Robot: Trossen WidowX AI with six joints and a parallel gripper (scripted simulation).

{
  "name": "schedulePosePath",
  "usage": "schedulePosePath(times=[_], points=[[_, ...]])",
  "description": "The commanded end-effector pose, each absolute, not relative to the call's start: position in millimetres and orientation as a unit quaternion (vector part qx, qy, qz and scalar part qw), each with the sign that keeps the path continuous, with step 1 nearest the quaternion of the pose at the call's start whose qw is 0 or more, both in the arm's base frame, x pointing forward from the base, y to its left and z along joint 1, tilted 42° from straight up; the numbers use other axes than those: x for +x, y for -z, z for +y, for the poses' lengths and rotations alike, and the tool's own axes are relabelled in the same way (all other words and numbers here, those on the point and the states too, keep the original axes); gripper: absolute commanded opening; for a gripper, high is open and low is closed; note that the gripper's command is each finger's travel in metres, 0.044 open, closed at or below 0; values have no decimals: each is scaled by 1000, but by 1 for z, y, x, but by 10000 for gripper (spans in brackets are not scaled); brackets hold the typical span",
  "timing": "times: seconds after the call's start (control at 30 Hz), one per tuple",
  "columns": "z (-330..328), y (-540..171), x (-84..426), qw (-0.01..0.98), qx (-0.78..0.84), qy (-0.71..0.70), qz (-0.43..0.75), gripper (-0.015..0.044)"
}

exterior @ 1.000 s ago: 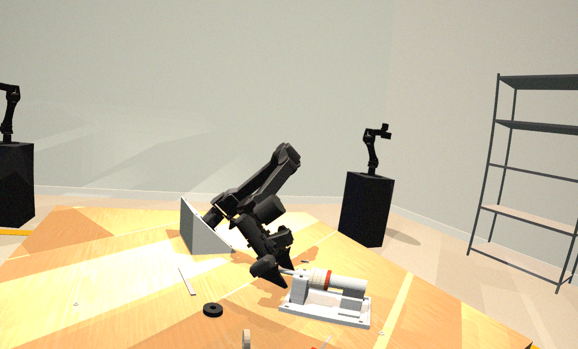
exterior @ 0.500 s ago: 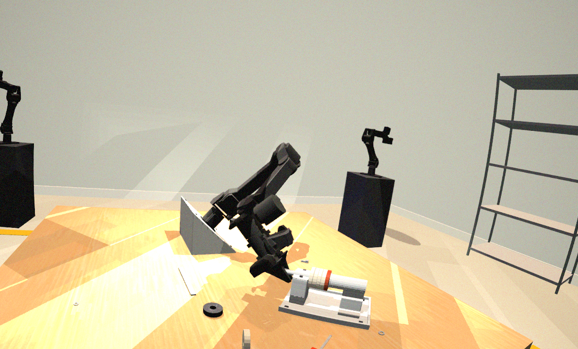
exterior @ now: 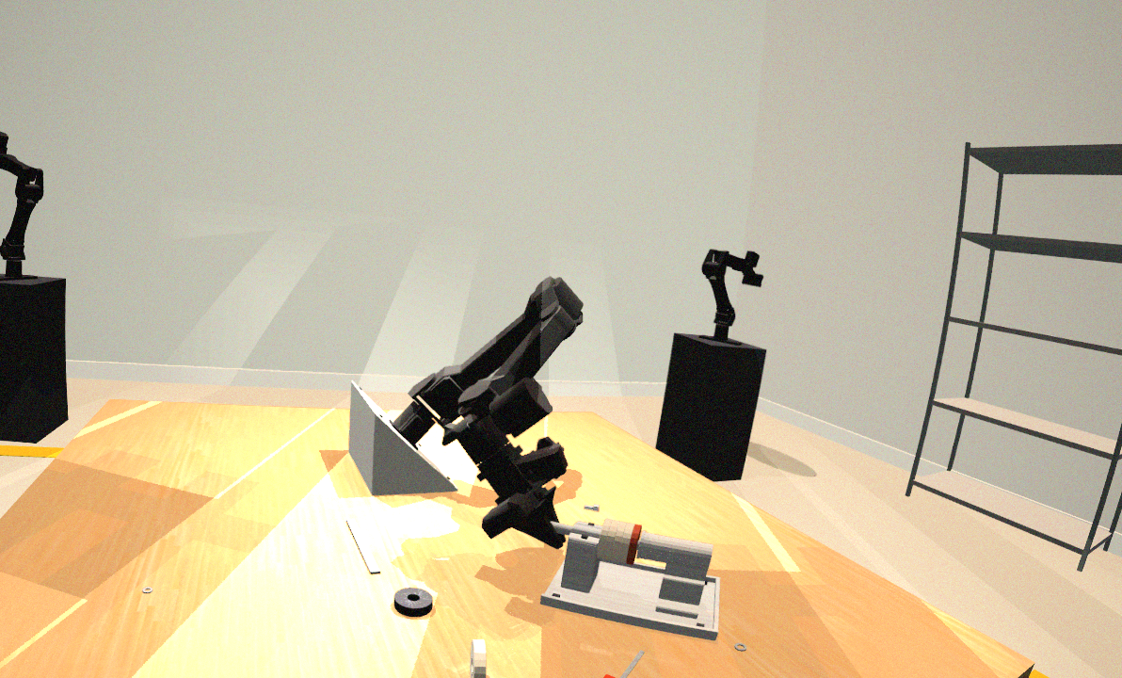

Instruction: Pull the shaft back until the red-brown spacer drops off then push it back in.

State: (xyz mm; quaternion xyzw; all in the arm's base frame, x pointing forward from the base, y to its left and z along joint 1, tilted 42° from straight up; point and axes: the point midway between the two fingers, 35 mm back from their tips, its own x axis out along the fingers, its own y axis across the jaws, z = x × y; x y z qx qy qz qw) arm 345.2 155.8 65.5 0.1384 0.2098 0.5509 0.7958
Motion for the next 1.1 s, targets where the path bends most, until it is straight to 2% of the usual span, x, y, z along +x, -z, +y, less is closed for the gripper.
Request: schedulePosePath(times=[0.0, 1.07], points=[[153, -63, 342, 796, 139, -551, 211, 0], [147, -58, 337, 796, 139, -551, 211, 0]])
